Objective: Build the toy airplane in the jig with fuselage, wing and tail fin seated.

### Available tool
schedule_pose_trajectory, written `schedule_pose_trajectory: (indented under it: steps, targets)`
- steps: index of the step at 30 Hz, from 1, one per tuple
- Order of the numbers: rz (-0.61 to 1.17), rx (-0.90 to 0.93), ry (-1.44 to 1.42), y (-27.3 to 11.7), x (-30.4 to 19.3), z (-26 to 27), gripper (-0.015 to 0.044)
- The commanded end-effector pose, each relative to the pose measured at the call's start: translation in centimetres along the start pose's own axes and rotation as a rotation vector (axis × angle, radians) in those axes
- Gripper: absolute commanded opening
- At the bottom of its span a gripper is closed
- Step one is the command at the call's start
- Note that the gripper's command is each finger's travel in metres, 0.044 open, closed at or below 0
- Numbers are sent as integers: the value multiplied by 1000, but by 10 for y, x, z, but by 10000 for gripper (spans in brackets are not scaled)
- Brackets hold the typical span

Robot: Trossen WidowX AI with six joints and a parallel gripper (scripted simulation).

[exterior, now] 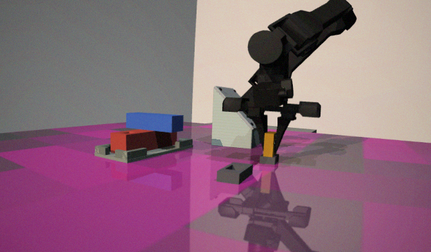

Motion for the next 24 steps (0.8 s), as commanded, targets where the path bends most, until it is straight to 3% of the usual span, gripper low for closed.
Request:
schedule_pose_trajectory:
  steps: [1, 2, 24]
  targets:
    - [3, 3, 5, 1, -1, 0, 19]
    - [3, 3, 5, 1, -1, 0, 0]
    - [0, -26, 28, -44, 7, -5, 0]
Point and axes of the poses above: the point midway between the two fingers, 35 mm back from their tips, its own y axis out along the fingers, its own z axis across the jaws, x = y × z, the point moved 3 cm from there along -y, back along the fingers, and after that the axes turned 5 degrees about -y, right-handed, at the moved point
